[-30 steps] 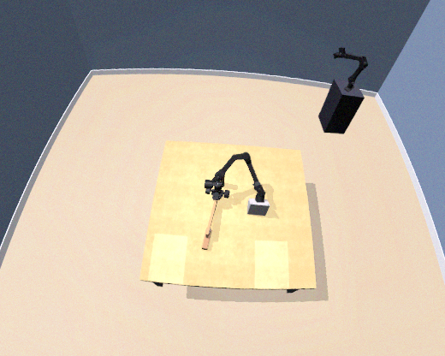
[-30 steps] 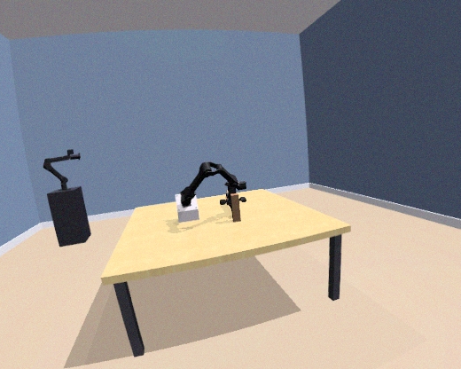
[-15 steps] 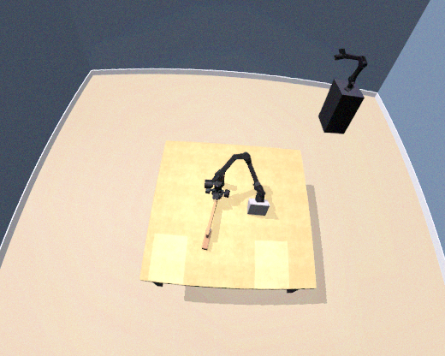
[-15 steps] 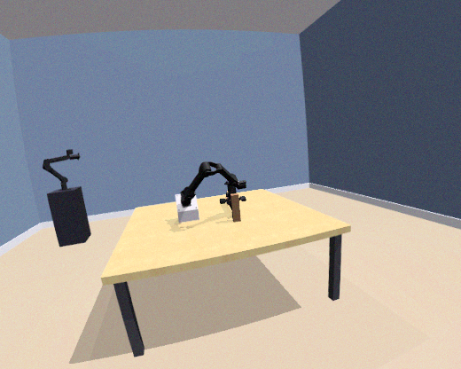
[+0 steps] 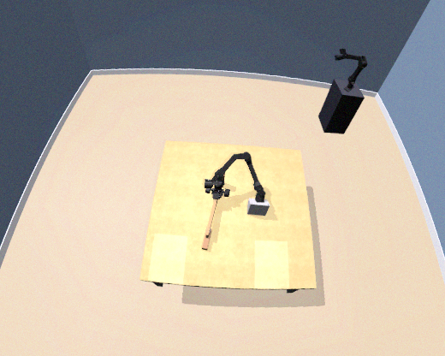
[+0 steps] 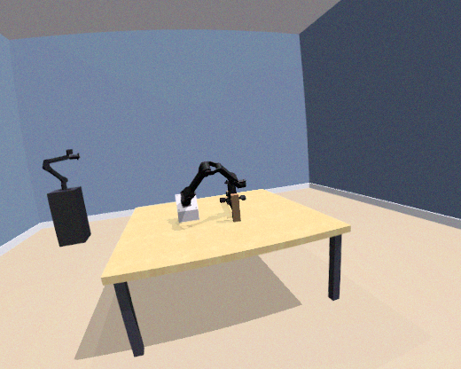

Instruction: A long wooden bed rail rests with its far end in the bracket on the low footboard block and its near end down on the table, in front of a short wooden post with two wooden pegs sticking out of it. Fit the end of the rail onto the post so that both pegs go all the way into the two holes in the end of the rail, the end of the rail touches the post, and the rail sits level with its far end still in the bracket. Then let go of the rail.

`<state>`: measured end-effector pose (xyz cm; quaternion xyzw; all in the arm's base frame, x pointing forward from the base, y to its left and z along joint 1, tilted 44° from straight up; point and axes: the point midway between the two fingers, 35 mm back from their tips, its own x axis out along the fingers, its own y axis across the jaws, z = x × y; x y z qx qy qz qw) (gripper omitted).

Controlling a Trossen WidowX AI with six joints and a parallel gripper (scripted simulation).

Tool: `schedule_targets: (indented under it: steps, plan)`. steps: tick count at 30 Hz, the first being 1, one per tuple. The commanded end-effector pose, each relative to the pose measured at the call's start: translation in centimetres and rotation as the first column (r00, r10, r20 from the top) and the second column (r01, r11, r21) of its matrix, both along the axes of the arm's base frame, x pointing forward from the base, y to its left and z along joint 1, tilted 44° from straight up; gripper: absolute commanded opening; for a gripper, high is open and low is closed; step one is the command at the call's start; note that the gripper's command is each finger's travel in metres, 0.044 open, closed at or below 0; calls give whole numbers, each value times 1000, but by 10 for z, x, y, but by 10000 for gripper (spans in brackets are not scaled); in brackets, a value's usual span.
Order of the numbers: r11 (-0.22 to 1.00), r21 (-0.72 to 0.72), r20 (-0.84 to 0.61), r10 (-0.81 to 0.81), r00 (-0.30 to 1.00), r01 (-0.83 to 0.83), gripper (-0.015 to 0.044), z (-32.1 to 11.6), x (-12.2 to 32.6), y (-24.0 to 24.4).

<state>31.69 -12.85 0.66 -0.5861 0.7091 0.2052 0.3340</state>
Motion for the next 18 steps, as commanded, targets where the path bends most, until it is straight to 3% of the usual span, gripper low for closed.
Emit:
schedule_targets:
  steps: [1,18]
  plan:
    - [1000,4,5,2,1000,-2,0,2,2,3]
    - [1000,5,5,2,1000,-2,0,8,3,9]
